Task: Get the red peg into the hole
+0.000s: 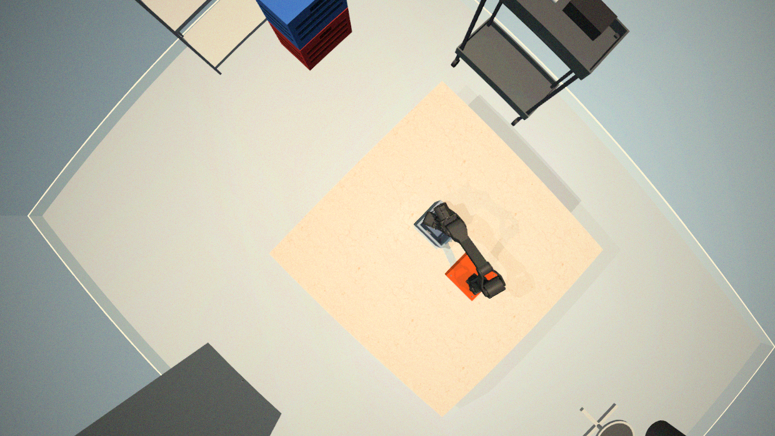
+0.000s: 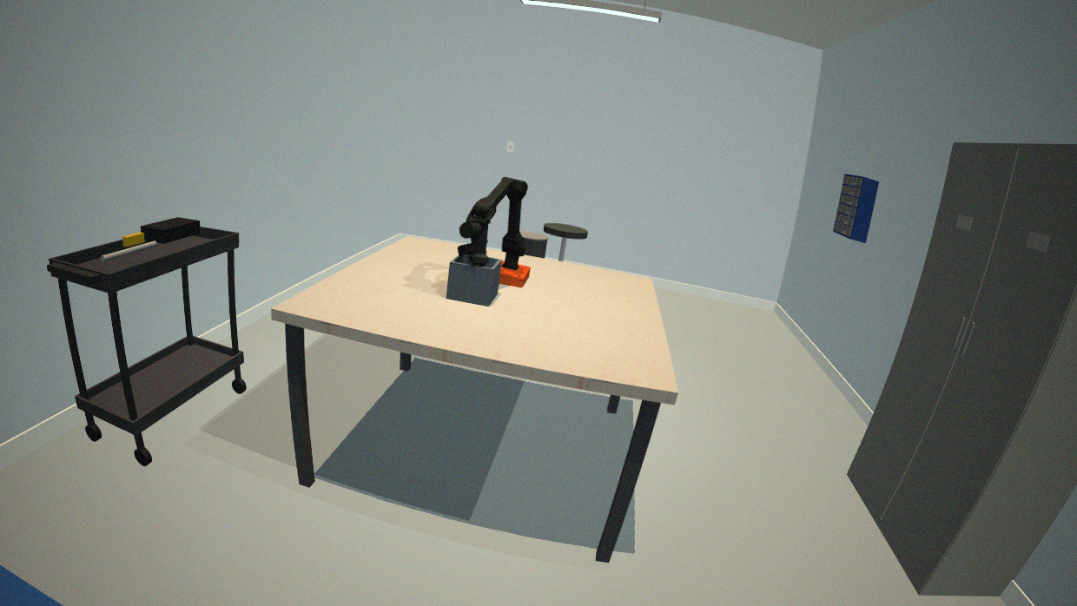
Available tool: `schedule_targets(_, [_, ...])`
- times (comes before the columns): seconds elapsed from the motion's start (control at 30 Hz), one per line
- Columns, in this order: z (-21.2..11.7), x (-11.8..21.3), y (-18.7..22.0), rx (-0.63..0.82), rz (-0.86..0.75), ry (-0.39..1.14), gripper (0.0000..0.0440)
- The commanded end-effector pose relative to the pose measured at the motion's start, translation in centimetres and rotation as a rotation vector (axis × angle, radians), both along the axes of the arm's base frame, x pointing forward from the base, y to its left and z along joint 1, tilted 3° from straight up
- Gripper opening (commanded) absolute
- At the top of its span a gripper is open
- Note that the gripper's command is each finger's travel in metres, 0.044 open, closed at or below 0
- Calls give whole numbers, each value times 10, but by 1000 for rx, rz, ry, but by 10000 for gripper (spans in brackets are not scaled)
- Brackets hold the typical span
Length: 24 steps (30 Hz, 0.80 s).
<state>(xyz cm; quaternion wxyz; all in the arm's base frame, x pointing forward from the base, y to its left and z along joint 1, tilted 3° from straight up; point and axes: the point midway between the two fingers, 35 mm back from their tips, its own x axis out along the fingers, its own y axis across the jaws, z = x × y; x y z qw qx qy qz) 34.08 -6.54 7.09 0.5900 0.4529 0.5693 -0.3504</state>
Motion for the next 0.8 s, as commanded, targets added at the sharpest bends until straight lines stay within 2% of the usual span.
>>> schedule_targets(0.0, [3,3,2,31,9,-2,108])
schedule_targets(0.2, [16,8,-4,62,0,-25,113])
schedule_targets(0.77, [62,27,-8,217,-11,-143,199])
